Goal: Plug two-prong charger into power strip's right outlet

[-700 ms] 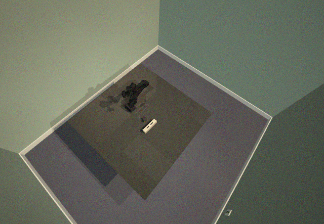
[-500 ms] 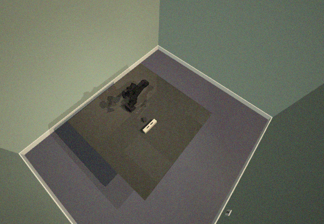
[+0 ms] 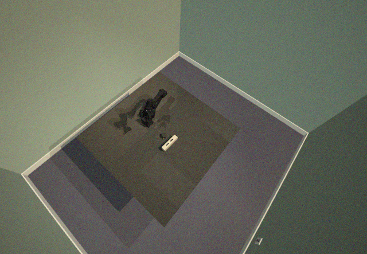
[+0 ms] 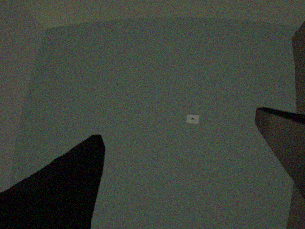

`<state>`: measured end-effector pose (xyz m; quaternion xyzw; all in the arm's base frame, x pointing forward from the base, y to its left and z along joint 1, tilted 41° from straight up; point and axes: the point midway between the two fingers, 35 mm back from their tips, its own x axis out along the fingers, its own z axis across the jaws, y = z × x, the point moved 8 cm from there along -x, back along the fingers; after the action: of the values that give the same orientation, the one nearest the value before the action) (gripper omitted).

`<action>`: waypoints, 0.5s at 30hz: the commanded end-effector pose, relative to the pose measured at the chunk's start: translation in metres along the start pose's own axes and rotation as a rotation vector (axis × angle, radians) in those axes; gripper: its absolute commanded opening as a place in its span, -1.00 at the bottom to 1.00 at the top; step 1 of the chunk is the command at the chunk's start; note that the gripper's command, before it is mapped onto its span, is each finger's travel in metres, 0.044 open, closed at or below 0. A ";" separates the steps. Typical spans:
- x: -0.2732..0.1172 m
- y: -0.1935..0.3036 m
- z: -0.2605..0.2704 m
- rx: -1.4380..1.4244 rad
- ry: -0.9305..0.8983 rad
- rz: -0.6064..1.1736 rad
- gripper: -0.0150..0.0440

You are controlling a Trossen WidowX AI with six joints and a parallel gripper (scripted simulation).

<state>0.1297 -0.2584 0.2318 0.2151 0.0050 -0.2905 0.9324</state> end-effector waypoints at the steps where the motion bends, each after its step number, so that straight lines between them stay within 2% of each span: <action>1: 0.012 0.002 -0.011 -0.045 0.085 0.012 1.00; 15: 0.048 0.020 -0.054 -0.232 0.395 0.131 1.00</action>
<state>0.1782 -0.2510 0.1924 0.1702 0.1751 -0.1998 0.9489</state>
